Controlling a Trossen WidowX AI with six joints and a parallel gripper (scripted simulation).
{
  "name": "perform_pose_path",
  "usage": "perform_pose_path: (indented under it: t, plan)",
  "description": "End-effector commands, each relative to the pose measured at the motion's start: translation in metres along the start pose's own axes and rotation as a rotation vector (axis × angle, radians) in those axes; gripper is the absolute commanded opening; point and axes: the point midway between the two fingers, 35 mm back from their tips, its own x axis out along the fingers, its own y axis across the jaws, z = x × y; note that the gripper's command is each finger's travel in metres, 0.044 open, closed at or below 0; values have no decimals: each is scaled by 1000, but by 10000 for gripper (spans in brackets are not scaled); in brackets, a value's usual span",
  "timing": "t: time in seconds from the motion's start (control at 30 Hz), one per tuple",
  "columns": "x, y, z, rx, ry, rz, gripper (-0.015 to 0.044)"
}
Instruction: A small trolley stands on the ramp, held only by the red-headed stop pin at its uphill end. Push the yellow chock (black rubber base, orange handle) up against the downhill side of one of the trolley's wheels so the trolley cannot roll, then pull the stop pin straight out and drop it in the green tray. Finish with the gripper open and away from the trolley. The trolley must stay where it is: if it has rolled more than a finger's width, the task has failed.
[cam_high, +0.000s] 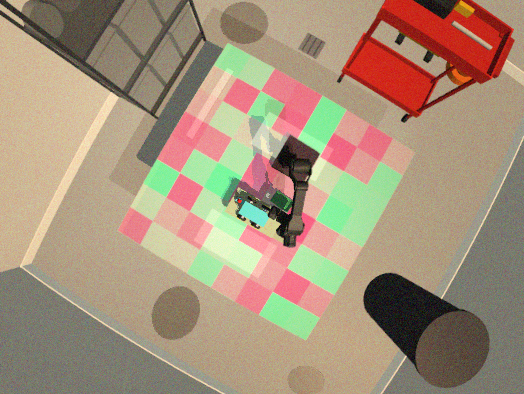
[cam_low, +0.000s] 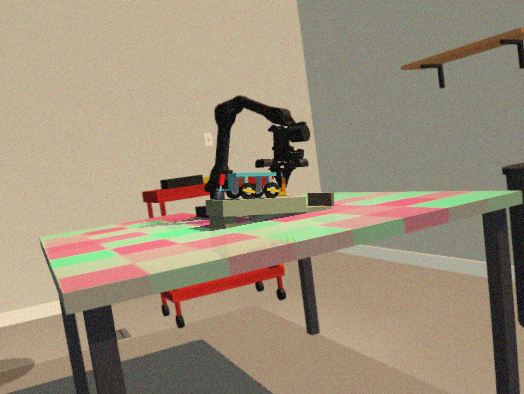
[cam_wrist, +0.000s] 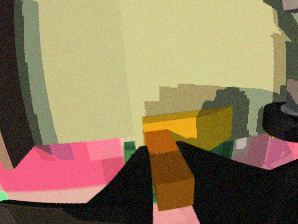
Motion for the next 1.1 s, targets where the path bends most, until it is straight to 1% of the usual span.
perform_pose_path:
  t: [0.0, 1.07]
  plan:
    - [3, -1, 1, -2, -6, -2, 0]
    - [3, -28, -3, -2, -5, -4, 0]
